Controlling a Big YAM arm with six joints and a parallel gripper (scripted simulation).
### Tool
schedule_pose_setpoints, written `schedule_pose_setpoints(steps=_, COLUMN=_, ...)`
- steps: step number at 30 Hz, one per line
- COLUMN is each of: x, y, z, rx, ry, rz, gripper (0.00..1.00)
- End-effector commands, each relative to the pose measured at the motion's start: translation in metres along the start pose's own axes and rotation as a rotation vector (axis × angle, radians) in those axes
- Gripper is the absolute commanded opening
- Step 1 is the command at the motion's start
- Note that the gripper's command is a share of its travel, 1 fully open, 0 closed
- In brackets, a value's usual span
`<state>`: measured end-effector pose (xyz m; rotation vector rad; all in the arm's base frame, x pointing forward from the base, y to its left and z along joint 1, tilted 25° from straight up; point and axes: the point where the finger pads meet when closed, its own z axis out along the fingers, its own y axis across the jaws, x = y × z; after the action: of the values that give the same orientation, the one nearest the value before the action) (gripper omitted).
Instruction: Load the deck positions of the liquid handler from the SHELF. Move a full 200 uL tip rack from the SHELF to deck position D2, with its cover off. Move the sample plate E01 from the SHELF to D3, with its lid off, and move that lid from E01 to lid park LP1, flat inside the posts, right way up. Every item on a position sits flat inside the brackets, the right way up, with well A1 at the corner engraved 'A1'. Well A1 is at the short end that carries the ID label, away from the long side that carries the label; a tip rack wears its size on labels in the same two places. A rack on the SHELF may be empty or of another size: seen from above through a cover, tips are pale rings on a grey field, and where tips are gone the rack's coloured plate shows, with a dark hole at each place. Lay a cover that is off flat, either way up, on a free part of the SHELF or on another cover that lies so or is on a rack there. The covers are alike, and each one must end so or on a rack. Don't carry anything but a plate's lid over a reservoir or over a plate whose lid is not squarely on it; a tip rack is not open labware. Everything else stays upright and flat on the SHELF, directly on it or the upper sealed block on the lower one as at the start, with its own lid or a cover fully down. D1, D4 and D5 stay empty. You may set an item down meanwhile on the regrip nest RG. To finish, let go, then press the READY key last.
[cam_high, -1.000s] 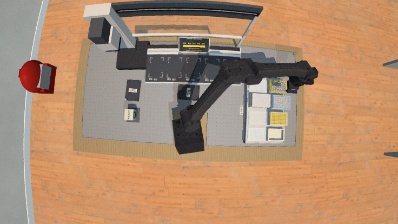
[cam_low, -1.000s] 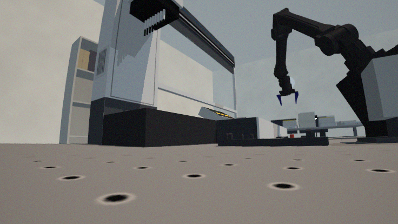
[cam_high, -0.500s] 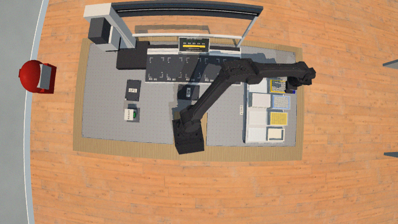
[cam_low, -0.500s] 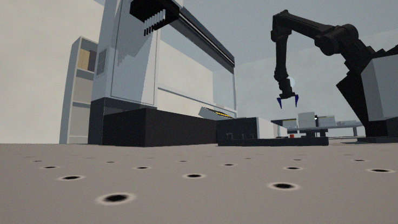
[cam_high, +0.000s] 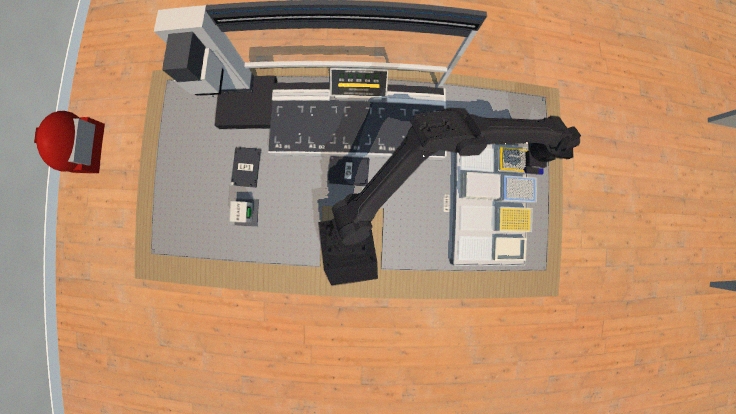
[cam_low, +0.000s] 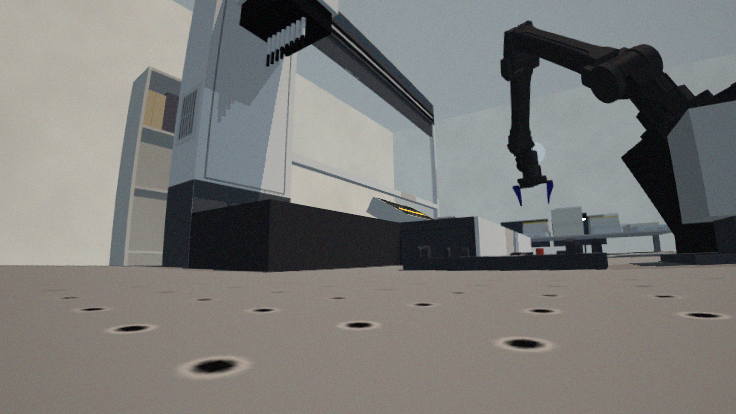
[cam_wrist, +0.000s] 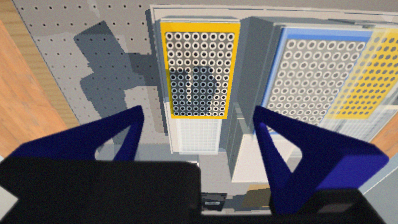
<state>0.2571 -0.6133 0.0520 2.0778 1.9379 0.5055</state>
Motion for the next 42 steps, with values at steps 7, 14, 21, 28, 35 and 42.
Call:
schedule_pose_setpoints(steps=7, x=-0.005, y=-0.002, z=0.012, rx=-0.002, ry=-0.018, rz=0.012, gripper=1.00)
schedule_pose_setpoints(steps=14, x=0.000, y=0.007, z=0.022, rx=-0.003, ry=-0.014, rz=-0.003, gripper=1.00)
schedule_pose_setpoints(steps=21, x=-0.005, y=0.005, z=0.021, rx=-0.009, ry=-0.034, rz=0.002, gripper=1.00)
schedule_pose_setpoints(steps=28, x=-0.011, y=0.003, z=0.012, rx=-0.019, ry=-0.059, rz=0.007, gripper=1.00)
schedule_pose_setpoints(steps=35, x=-0.001, y=0.002, z=0.058, rx=0.000, ry=-0.008, rz=0.005, gripper=1.00)
schedule_pose_setpoints(steps=42, x=-0.006, y=-0.003, z=0.064, rx=-0.002, ry=-0.018, rz=0.013, gripper=1.00)
